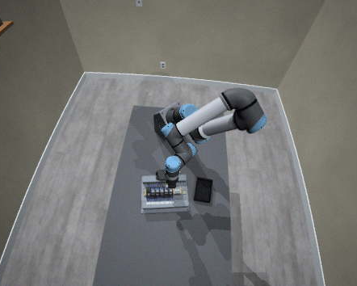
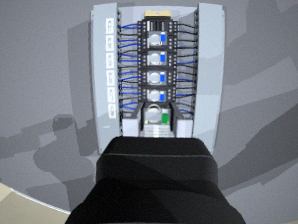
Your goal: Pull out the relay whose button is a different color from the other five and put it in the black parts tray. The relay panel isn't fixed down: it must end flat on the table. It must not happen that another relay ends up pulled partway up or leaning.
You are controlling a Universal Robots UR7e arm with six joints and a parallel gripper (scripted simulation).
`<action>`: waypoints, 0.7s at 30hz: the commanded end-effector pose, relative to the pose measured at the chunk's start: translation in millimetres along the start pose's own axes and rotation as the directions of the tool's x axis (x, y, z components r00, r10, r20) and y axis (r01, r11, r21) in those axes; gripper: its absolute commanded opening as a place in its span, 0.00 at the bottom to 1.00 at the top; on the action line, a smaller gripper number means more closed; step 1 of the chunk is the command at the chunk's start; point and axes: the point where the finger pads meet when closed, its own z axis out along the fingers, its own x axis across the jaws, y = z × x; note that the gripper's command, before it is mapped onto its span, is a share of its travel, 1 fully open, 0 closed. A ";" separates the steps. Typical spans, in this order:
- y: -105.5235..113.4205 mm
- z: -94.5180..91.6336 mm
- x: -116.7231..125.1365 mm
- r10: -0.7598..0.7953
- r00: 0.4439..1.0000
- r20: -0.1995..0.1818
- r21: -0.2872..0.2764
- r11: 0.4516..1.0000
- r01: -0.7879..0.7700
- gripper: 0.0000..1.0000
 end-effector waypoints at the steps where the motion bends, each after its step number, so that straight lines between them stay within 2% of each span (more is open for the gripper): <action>1: 44.4 -2.5 -0.5 0.001 1.000 0.001 0.004 1.000 -0.001 0.00; 2: 51.7 -2.4 -0.5 0.001 1.000 0.001 0.004 1.000 -0.001 0.00; 4: 51.7 -2.4 -0.5 0.001 1.000 0.001 0.004 1.000 -0.001 0.00; 19: 144.9 -2.1 -0.6 0.001 1.000 0.001 0.004 1.000 -0.001 0.00; 21: 144.9 -2.1 -0.6 0.001 1.000 0.001 0.004 1.000 -0.001 0.00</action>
